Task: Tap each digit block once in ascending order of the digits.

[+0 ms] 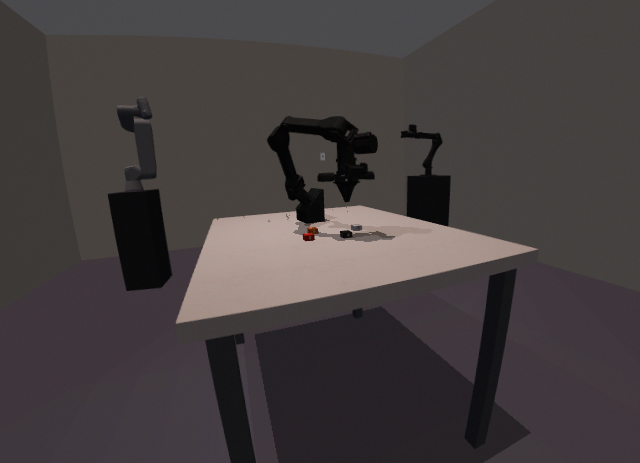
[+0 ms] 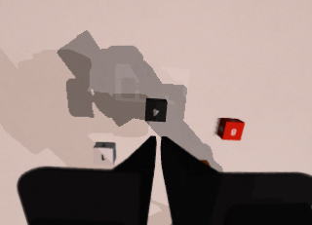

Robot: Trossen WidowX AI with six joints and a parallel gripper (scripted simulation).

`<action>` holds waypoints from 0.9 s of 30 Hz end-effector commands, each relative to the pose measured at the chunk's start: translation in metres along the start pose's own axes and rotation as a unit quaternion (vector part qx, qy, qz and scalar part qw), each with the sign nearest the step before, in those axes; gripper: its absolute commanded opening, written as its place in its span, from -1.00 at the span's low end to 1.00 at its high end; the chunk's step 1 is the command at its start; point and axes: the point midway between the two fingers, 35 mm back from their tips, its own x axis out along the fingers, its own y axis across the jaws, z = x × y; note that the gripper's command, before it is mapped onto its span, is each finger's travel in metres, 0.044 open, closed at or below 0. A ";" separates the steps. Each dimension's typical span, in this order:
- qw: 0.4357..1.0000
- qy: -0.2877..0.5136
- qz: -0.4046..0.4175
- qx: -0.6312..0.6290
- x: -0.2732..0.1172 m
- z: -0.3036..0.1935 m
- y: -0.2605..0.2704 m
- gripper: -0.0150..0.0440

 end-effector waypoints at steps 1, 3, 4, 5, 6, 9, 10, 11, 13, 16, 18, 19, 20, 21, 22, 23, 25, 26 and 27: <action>1.000 0.004 0.003 0.006 -0.004 -0.003 -0.042 -0.42; 1.000 0.004 0.003 0.006 -0.004 -0.010 -0.075 -0.42; 1.000 0.004 0.002 0.006 -0.004 -0.015 -0.090 -0.42; 1.000 0.004 0.002 0.006 -0.004 -0.019 -0.103 -0.42; 1.000 0.004 0.001 0.006 -0.003 -0.025 -0.117 -0.42; 1.000 0.004 -0.002 0.006 -0.003 -0.036 -0.142 -0.42; 1.000 0.004 -0.002 0.006 -0.002 -0.037 -0.142 -0.42; 1.000 0.004 -0.002 0.006 -0.002 -0.037 -0.142 -0.42; 1.000 0.004 -0.002 0.006 -0.002 -0.037 -0.142 -0.42; 1.000 0.004 -0.001 0.006 0.000 -0.036 -0.142 -0.42; 1.000 0.004 0.000 0.006 0.022 -0.035 -0.141 -0.42; 1.000 0.004 0.000 0.006 0.038 -0.034 -0.141 -0.42; 1.000 0.004 -0.001 0.006 0.055 -0.035 -0.142 -0.42; 1.000 0.004 -0.002 0.006 0.068 -0.036 -0.142 -0.42; 1.000 0.004 -0.003 0.006 0.075 -0.037 -0.143 -0.42; 1.000 0.004 -0.003 0.006 0.078 -0.037 -0.143 -0.42; 1.000 0.004 -0.003 0.006 0.078 -0.037 -0.143 -0.42; 1.000 0.004 -0.003 0.006 0.078 -0.037 -0.143 -0.42; 1.000 0.004 -0.003 0.006 0.078 -0.037 -0.143 -0.42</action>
